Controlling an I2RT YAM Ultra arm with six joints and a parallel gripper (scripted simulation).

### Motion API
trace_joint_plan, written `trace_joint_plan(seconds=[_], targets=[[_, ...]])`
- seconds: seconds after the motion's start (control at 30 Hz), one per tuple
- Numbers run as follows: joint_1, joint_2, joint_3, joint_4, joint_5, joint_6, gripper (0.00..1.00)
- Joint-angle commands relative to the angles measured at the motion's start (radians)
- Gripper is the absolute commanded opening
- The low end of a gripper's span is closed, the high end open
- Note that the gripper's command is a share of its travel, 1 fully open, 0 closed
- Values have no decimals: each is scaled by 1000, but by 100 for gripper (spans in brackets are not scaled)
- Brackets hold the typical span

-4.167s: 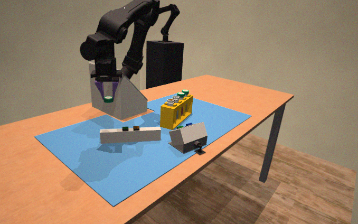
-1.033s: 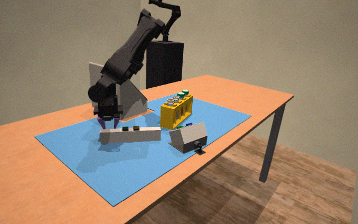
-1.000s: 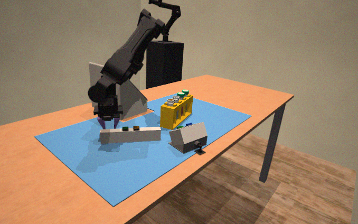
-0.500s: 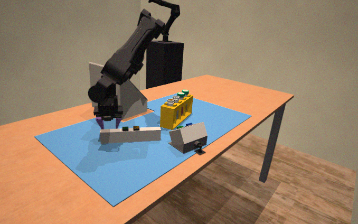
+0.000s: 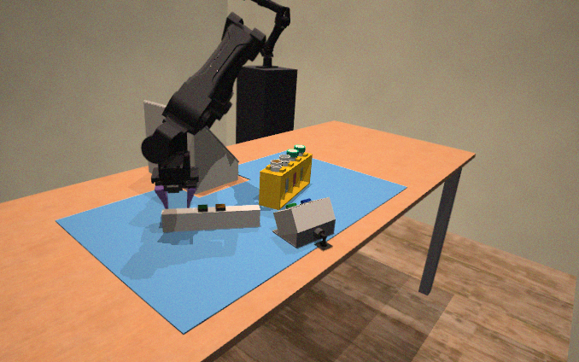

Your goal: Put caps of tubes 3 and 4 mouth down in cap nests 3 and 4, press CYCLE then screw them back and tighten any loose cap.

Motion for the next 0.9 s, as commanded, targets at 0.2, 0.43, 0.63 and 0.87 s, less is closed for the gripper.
trace_joint_plan(seconds=[0.2,0.43,0.63,0.87], targets=[[-73,-83,56,-141,36,-59,47],[-122,-131,118,-271,66,-104,47],[-161,-163,185,-384,90,-137,47],[-187,-180,246,-471,107,-160,47]])
